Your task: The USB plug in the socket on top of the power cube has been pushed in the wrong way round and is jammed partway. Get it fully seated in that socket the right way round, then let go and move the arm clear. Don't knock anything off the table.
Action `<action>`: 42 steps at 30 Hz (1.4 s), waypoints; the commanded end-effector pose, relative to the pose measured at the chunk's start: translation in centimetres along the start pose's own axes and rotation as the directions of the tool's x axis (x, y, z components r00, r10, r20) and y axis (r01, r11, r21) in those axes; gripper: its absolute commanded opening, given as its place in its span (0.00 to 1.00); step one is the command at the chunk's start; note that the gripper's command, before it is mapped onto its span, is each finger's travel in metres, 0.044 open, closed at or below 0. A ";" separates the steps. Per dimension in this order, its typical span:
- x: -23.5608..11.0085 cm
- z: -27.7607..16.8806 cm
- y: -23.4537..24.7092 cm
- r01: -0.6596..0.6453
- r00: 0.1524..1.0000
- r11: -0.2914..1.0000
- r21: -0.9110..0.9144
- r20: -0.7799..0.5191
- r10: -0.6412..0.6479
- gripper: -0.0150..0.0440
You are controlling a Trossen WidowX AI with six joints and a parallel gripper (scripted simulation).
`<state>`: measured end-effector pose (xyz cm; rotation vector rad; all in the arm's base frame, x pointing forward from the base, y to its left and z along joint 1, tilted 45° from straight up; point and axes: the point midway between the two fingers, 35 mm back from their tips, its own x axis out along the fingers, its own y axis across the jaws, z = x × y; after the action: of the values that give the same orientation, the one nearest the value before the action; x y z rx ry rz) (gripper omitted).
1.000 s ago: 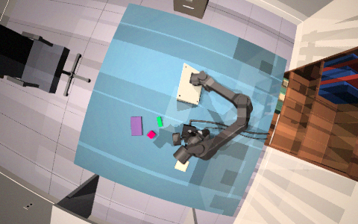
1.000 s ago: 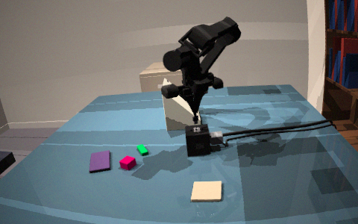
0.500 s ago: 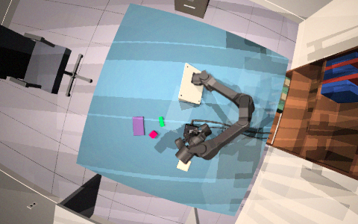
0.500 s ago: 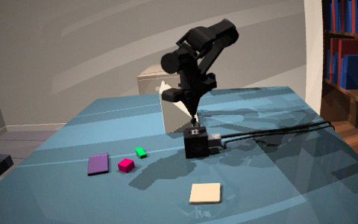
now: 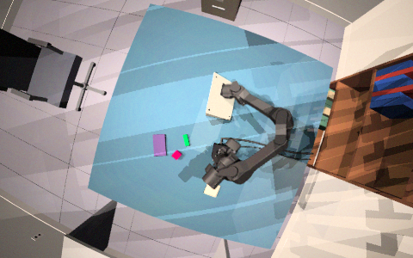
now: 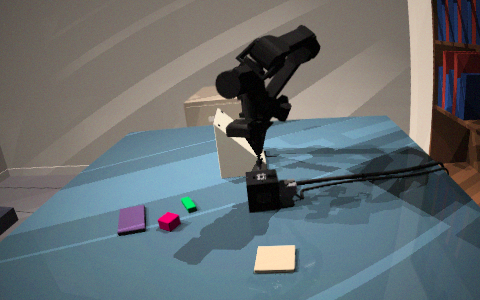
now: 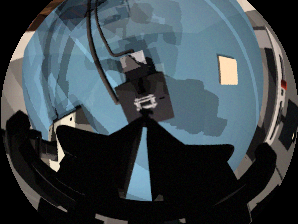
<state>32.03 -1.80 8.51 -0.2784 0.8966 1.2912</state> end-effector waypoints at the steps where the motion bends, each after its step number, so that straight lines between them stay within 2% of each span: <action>1: 0.0 0.0 0.0 0.000 1.000 0.994 -0.111 0.000 0.000 0.25; 15: 0.0 0.0 0.0 0.000 1.000 0.896 -0.444 0.000 0.000 0.25; 42: 0.2 0.0 0.0 0.000 1.000 0.898 -0.441 0.001 0.000 0.25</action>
<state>32.00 -1.73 8.46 -0.6362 0.5903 1.4884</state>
